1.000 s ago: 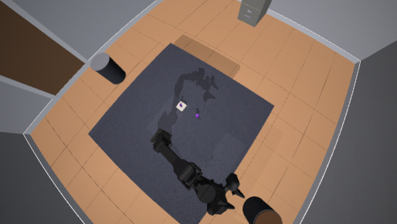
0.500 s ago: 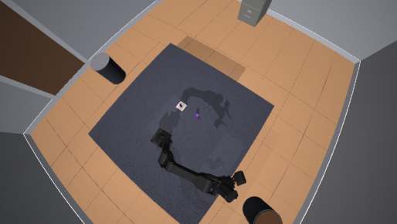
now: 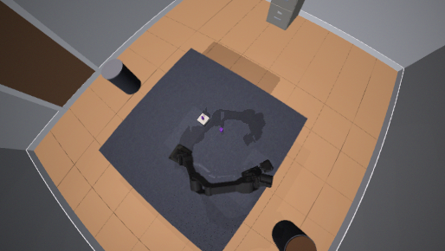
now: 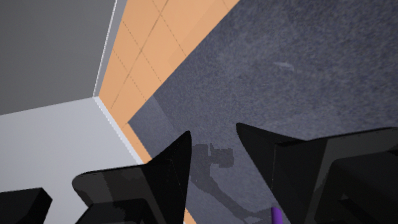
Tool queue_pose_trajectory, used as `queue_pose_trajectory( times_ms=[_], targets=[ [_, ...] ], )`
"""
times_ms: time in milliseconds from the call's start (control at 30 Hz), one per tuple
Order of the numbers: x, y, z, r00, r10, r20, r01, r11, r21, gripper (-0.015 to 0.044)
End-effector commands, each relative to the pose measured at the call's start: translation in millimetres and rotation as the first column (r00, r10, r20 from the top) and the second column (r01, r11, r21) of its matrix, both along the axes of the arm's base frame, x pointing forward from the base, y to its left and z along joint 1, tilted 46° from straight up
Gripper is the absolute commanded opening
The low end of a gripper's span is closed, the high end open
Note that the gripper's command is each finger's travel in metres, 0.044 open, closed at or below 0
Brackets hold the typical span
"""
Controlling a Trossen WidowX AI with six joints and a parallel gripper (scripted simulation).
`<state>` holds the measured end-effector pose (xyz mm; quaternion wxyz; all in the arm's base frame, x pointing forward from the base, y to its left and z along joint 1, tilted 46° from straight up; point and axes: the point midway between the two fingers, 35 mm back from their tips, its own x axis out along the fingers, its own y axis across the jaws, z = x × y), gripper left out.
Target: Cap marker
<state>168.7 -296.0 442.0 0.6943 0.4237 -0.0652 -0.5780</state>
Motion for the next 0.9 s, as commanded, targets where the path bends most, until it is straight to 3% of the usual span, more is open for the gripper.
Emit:
queue_pose_trajectory(
  times_ms=[0, 433, 733, 867],
  targets=[
    [46.2, 4.3, -57.3, 0.996, 0.037, -0.084, -0.024, 0.989, 0.149, 0.0237],
    [135.0, 81.0, -202.5, 0.889, 0.174, -0.423, -0.013, 0.934, 0.357, 0.0237],
    [152.8, 170.3, -290.5, 0.675, 0.225, -0.703, -0.018, 0.957, 0.289, 0.0237],
    [149.7, 188.0, -303.0, 0.618, 0.214, -0.756, -0.038, 0.969, 0.244, 0.0237]
  ],
)
